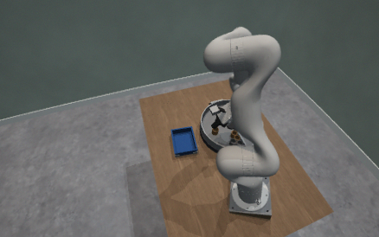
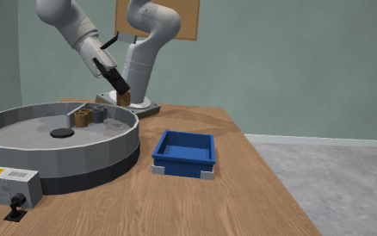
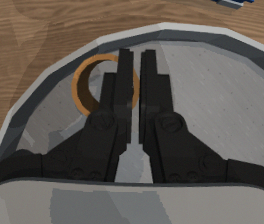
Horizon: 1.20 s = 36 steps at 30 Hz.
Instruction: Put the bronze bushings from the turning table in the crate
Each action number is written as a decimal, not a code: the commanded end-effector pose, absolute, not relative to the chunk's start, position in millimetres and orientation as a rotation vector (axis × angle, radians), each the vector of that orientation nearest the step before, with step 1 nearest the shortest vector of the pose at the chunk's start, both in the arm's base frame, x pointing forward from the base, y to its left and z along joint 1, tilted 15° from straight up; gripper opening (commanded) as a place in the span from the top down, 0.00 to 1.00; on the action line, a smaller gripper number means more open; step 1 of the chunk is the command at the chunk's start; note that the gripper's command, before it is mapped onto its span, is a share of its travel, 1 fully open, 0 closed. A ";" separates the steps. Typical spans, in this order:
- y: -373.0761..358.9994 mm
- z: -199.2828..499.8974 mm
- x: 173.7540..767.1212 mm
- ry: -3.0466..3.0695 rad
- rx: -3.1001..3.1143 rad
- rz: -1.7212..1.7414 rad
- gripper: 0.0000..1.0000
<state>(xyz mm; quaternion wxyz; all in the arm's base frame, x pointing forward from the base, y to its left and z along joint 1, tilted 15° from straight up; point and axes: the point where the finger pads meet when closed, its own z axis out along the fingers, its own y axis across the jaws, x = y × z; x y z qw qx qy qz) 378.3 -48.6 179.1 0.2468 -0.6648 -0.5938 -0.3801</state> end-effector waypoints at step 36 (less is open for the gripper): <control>117.5 229.8 469.0 -1.622 -1.816 -1.037 1.00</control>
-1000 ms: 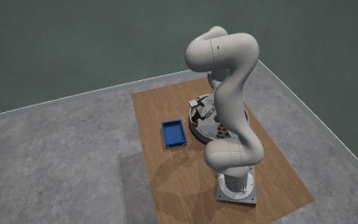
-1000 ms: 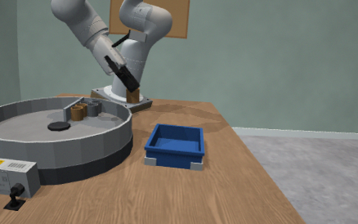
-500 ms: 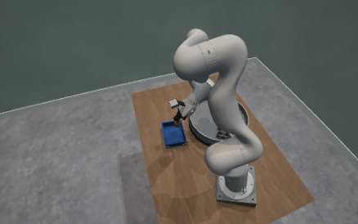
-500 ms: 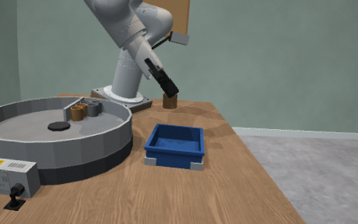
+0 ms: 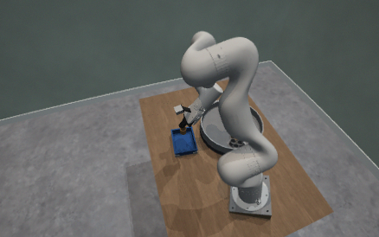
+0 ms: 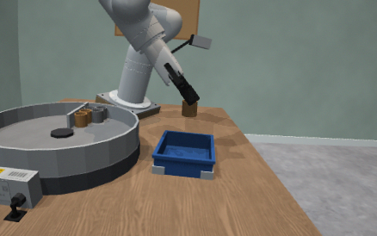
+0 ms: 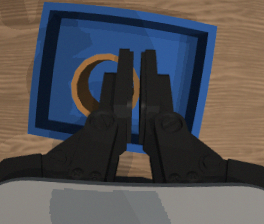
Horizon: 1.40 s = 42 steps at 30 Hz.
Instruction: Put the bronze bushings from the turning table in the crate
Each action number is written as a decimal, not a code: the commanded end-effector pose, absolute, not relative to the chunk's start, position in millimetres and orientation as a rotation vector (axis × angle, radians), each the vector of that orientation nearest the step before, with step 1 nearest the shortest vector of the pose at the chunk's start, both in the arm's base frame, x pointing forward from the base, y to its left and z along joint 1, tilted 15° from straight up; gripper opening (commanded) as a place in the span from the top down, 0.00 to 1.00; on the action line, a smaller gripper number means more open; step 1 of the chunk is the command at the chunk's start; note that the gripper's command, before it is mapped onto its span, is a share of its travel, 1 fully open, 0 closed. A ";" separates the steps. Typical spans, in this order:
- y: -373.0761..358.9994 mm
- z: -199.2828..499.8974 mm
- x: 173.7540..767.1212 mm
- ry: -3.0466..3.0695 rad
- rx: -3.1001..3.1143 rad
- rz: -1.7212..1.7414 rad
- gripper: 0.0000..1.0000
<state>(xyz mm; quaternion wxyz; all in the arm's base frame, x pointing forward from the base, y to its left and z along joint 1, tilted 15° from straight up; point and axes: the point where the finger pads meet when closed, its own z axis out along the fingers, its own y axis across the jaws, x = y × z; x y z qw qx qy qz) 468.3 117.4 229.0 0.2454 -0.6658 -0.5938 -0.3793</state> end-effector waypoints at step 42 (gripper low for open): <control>133.5 158.4 481.2 -1.622 -1.816 -1.037 1.00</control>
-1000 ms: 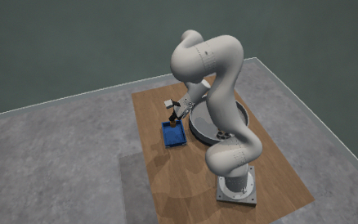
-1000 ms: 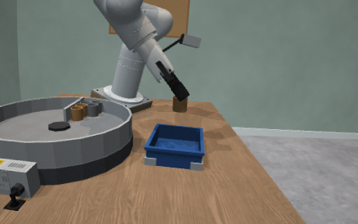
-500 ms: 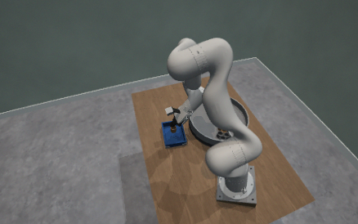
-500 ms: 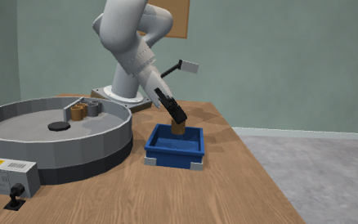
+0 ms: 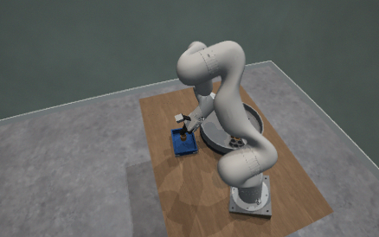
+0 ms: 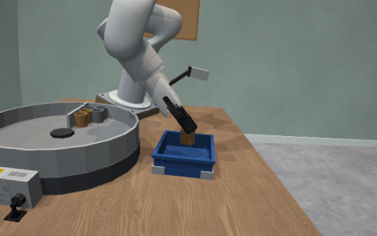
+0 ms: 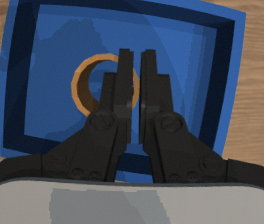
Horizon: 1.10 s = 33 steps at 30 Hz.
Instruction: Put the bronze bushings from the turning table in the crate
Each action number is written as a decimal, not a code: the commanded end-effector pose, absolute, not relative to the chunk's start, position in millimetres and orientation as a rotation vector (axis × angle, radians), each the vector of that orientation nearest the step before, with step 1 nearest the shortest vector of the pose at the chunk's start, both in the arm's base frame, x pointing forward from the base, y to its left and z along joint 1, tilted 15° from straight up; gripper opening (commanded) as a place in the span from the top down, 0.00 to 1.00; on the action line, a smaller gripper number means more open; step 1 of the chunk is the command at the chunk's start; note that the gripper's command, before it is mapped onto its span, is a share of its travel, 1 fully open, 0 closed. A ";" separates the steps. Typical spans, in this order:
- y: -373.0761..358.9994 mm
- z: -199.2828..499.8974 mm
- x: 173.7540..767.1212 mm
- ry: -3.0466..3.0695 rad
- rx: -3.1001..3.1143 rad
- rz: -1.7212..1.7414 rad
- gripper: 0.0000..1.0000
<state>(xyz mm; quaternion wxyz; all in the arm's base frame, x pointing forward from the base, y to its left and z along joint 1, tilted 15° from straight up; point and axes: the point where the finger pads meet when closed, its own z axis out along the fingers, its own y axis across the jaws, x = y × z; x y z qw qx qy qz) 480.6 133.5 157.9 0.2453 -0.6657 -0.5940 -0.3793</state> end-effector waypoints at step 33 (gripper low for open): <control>141.0 123.2 487.0 -1.622 -1.816 -1.037 1.00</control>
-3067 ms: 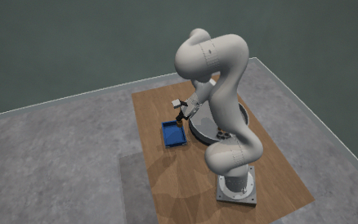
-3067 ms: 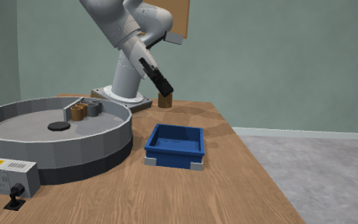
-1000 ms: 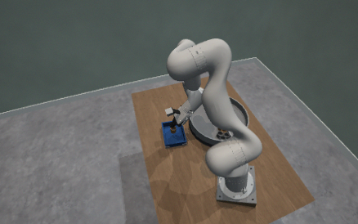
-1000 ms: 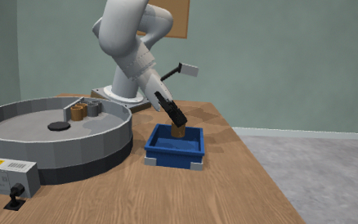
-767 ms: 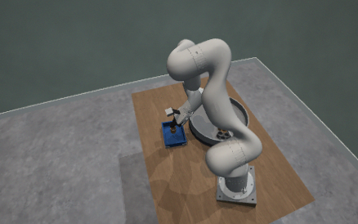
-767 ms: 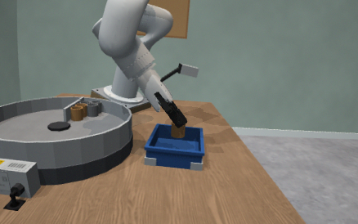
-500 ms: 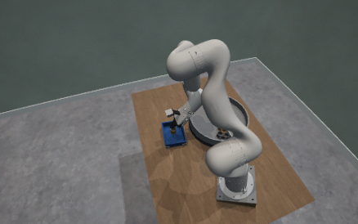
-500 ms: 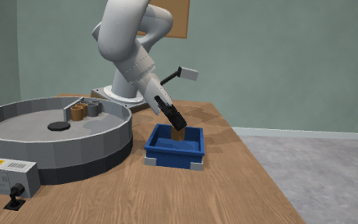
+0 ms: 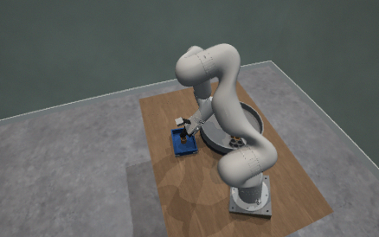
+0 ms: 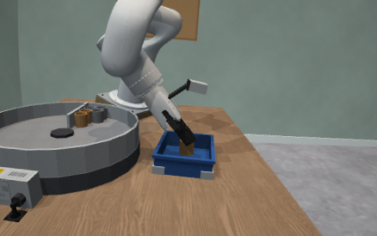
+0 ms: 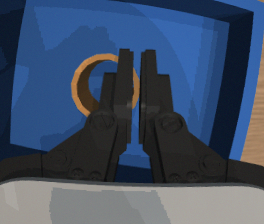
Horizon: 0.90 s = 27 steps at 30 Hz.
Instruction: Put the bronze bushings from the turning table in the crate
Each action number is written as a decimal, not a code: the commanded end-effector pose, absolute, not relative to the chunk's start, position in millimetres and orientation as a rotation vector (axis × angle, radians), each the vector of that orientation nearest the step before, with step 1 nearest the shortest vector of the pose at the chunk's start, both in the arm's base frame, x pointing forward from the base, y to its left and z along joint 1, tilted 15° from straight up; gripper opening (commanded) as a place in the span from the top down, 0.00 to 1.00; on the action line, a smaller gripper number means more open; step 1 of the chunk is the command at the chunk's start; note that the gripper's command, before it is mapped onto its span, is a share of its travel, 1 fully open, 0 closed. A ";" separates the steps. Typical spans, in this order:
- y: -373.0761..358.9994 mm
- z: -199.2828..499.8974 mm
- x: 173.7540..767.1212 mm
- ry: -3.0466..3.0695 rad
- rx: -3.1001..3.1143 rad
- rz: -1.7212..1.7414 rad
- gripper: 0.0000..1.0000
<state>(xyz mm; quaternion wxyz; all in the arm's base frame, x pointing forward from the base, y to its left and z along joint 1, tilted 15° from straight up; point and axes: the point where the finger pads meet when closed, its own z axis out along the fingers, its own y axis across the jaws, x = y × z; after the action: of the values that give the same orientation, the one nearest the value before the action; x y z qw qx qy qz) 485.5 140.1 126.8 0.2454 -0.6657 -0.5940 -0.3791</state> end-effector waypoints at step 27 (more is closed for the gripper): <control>142.2 117.6 487.9 -1.622 -1.816 -1.037 1.00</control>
<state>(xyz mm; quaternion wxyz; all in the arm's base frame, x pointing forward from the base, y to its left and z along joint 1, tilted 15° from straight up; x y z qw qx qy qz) 487.3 142.3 117.1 0.2453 -0.6657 -0.5940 -0.3793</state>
